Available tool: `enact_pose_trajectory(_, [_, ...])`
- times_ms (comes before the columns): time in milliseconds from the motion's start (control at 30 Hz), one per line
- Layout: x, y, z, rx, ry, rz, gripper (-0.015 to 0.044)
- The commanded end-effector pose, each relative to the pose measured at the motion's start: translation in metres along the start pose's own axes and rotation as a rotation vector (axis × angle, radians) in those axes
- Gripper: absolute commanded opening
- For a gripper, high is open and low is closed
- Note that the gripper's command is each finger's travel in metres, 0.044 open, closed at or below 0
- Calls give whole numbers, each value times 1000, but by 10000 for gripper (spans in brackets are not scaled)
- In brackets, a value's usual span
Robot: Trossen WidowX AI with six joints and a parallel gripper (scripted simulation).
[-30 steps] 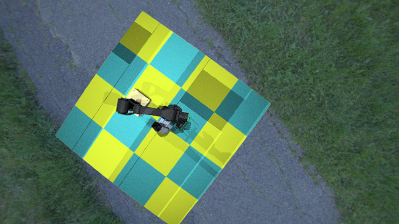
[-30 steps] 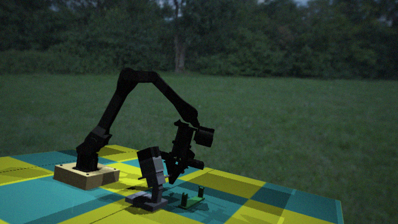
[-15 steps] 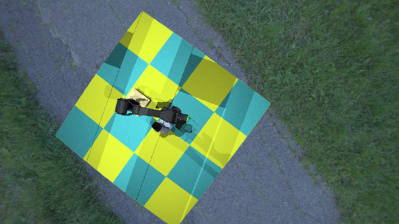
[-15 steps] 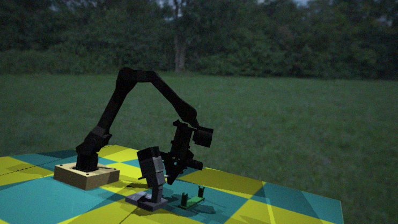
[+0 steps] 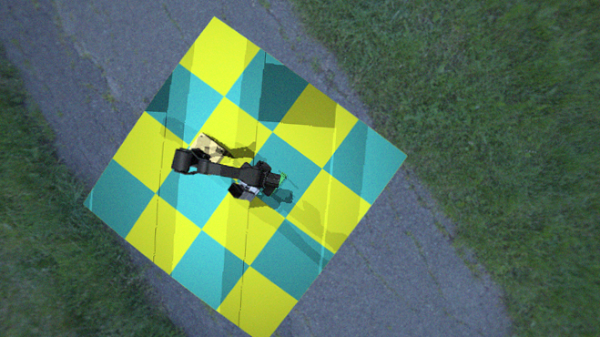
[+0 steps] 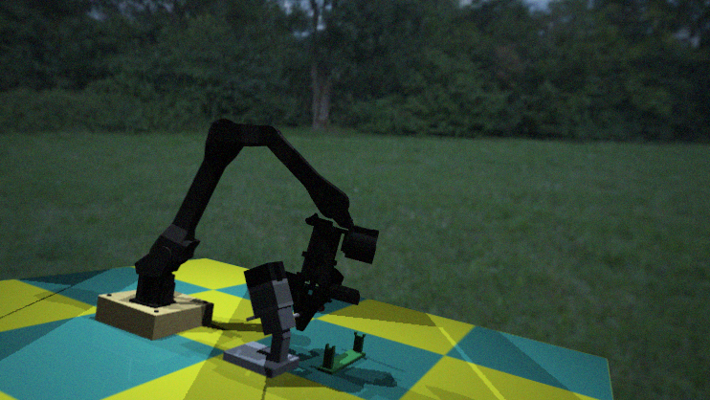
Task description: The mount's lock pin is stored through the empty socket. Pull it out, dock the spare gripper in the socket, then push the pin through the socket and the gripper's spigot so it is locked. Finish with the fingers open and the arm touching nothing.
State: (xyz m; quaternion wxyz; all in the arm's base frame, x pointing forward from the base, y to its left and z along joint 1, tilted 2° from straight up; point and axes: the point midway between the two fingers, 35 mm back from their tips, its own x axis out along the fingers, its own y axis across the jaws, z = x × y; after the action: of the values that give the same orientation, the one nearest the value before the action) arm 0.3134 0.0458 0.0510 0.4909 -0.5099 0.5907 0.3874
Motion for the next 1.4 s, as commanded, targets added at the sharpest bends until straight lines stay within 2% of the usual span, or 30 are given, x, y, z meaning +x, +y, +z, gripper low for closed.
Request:
enact_pose_trajectory(0, [1, 1, -3, -4, 1, -1, 0])
enact_pose_trajectory(1367, [7, 0, -28, -6, 1, 8, 0])
